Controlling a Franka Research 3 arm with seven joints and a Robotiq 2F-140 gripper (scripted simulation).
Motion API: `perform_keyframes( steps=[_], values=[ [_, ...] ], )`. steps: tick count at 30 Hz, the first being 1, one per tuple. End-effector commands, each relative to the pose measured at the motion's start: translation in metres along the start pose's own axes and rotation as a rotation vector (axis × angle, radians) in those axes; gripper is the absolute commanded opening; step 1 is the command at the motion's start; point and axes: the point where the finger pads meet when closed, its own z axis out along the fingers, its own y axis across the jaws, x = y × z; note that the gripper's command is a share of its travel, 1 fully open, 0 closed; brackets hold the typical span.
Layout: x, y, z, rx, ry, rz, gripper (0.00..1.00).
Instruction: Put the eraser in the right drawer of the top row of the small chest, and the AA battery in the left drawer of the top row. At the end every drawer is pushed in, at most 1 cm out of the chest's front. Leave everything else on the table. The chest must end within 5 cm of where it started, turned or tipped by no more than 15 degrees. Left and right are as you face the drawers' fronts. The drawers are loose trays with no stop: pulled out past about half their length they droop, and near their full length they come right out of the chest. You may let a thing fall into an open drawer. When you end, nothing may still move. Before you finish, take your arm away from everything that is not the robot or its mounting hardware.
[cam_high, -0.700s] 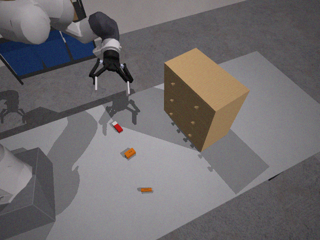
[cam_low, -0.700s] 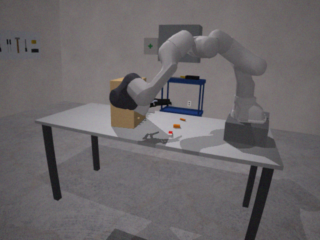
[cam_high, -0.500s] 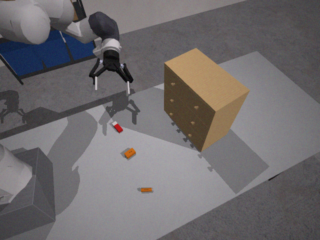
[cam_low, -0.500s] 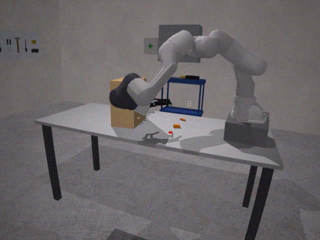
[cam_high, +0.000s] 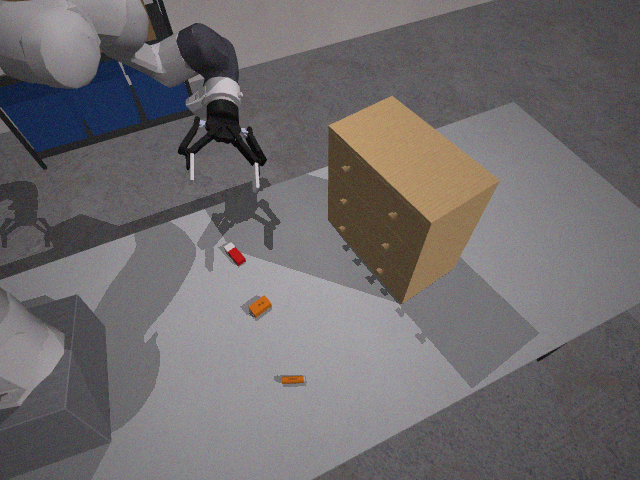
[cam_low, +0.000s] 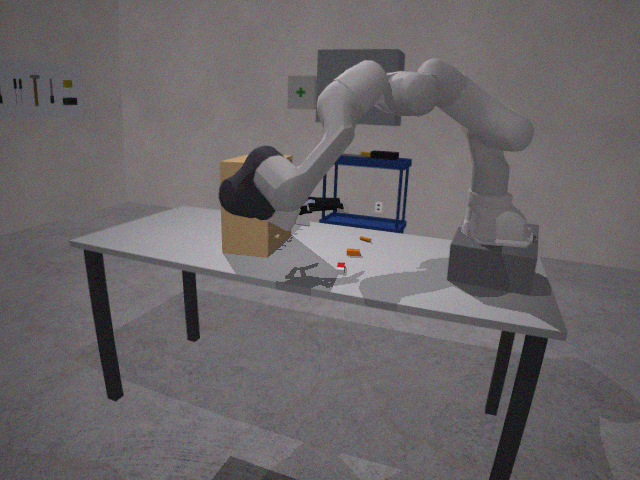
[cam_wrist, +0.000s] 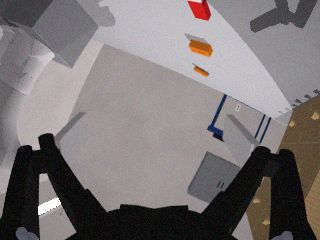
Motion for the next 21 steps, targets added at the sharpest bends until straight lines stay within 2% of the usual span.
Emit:
perform_keyframes(
  steps=[1,5,6,7,9,10,13,14,17,18,21],
  values=[
    [-0.007,0.004,0.004,0.011,0.034,0.055,1.0],
    [-0.036,0.015,0.023,0.073,0.168,0.283,1.0],
    [-0.036,0.015,0.023,0.073,0.17,0.285,1.0],
    [-0.048,0.019,0.03,0.098,0.204,0.344,1.0],
    [-0.048,0.019,0.03,0.105,0.221,0.38,1.0],
    [-0.061,0.022,0.039,0.138,0.264,0.457,1.0],
    [-0.061,0.022,0.039,0.145,0.278,0.491,1.0],
    [-0.075,0.025,0.049,0.189,0.329,0.592,1.0],
    [-0.075,0.025,0.049,0.194,0.337,0.612,1.0],
    [-0.09,0.028,0.059,0.242,0.385,0.71,1.0],
    [-0.09,0.028,0.059,0.25,0.394,0.74,1.0]
  ],
)
